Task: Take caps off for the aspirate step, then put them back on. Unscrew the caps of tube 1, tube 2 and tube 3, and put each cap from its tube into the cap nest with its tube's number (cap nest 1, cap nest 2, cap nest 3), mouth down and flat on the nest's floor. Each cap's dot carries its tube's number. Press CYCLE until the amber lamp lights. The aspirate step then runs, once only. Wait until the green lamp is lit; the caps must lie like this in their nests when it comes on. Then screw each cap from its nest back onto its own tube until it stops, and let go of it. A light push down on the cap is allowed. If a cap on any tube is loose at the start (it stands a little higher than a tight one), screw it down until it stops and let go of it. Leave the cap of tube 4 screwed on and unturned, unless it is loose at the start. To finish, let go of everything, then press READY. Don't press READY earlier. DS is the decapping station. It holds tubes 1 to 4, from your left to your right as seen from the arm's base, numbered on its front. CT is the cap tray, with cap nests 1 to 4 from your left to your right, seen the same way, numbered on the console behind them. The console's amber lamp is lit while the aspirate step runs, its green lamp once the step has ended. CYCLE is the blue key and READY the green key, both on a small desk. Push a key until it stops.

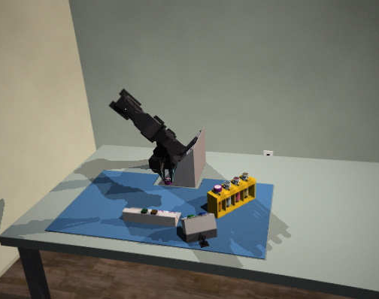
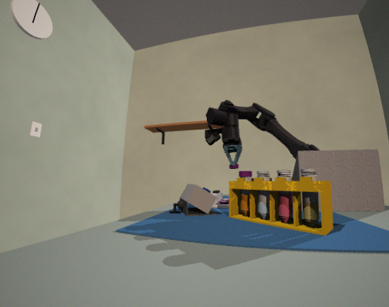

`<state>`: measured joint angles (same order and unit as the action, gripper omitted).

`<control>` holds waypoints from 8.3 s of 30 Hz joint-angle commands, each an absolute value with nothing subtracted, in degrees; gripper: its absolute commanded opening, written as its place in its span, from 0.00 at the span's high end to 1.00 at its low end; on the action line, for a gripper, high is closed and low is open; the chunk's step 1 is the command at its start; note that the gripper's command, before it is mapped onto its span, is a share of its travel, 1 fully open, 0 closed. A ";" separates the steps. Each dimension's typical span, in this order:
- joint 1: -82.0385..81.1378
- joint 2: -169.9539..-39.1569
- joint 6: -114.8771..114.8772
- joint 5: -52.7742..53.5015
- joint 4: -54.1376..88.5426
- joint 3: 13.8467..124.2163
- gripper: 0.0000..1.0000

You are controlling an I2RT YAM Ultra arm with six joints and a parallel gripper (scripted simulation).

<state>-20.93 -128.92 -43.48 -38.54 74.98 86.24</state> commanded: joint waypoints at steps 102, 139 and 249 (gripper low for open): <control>2.61 -122.42 -7.80 -46.93 43.41 72.12 1.00; 3.89 -123.07 -5.92 -47.01 40.41 71.14 1.00; -11.59 -121.10 -27.72 -44.11 78.06 91.17 0.53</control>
